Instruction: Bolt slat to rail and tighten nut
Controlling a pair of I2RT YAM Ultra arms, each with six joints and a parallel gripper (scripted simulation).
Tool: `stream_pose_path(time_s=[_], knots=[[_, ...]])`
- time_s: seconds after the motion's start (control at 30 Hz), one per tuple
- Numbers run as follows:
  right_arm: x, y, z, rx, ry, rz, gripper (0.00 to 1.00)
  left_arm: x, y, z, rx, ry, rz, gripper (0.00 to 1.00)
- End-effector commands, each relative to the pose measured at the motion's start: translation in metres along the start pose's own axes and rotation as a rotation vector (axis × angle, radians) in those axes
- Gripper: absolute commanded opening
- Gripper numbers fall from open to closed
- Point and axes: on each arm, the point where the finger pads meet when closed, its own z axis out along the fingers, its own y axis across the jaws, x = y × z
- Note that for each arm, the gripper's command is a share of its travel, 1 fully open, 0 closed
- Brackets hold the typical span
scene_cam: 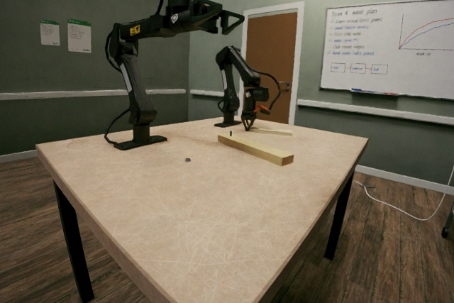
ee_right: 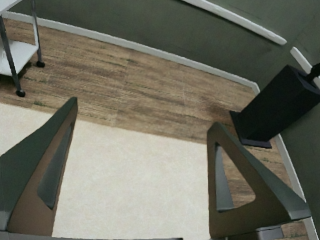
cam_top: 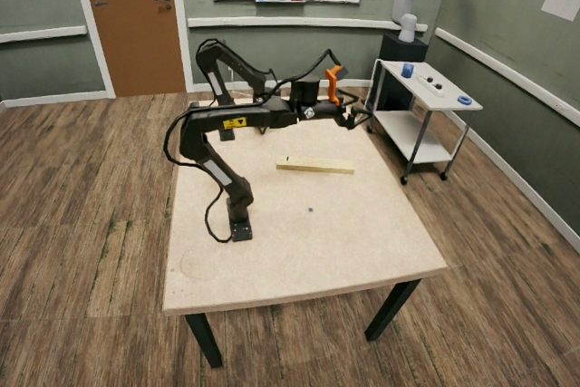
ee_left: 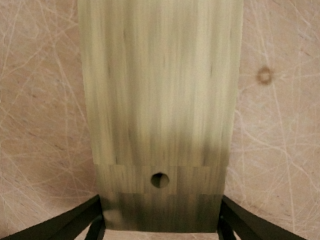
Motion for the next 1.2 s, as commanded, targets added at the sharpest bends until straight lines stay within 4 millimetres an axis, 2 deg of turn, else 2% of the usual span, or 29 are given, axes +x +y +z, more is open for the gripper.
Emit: stream_pose_path(time_s=[0.0, 1.17], knots=[[-0.005, 0.000, -0.002, -0.004, -0.009, 0.007, 1.00, -0.002, -0.001, -0.001, 0.004, -0.006, 0.000, 0.72], [-0.005, 0.000, -0.002, -0.004, -0.009, 0.007, 1.00, -0.004, -0.003, -0.042, 0.006, -0.009, 0.003, 0.72]])
